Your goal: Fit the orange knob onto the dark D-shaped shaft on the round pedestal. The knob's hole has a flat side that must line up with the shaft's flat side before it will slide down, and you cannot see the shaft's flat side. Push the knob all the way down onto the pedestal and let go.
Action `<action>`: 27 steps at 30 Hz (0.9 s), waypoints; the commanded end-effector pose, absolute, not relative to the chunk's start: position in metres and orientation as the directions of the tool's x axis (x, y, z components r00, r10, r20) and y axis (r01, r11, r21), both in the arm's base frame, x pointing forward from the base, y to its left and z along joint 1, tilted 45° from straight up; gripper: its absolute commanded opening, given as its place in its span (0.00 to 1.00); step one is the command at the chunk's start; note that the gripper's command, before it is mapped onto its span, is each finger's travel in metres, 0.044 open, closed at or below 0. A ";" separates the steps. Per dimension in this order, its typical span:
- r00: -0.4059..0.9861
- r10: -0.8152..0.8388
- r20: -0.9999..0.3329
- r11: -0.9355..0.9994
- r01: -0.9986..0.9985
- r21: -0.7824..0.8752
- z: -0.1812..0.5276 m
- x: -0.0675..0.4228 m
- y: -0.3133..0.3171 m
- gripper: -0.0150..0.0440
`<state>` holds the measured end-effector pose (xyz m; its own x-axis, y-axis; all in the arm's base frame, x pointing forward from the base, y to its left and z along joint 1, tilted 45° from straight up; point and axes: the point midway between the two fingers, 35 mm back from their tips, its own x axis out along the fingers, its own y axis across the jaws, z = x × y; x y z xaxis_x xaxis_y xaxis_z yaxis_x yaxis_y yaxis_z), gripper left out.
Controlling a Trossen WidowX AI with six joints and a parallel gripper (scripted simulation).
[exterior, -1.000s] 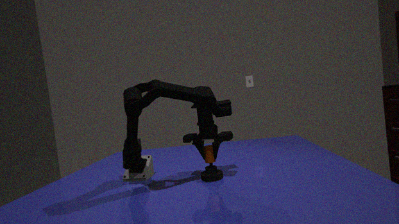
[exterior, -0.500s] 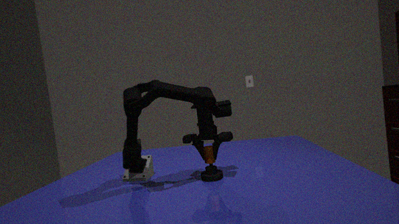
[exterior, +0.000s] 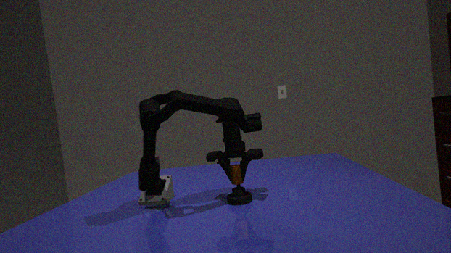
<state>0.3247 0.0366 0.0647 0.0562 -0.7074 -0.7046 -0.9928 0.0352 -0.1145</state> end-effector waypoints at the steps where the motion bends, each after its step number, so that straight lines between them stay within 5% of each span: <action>1: 0.059 -0.705 -0.707 -0.002 -0.997 -0.082 0.065 0.325 0.040 0.25; 6: 0.059 -0.705 -0.707 -0.112 -0.993 0.028 0.064 0.326 0.039 0.25; 27: 0.059 -0.705 -0.707 -0.112 -0.993 0.028 0.063 0.326 0.035 0.25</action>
<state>0.3255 0.0353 0.0635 0.0572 -0.7054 -0.7065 -0.9939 -0.1070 0.0263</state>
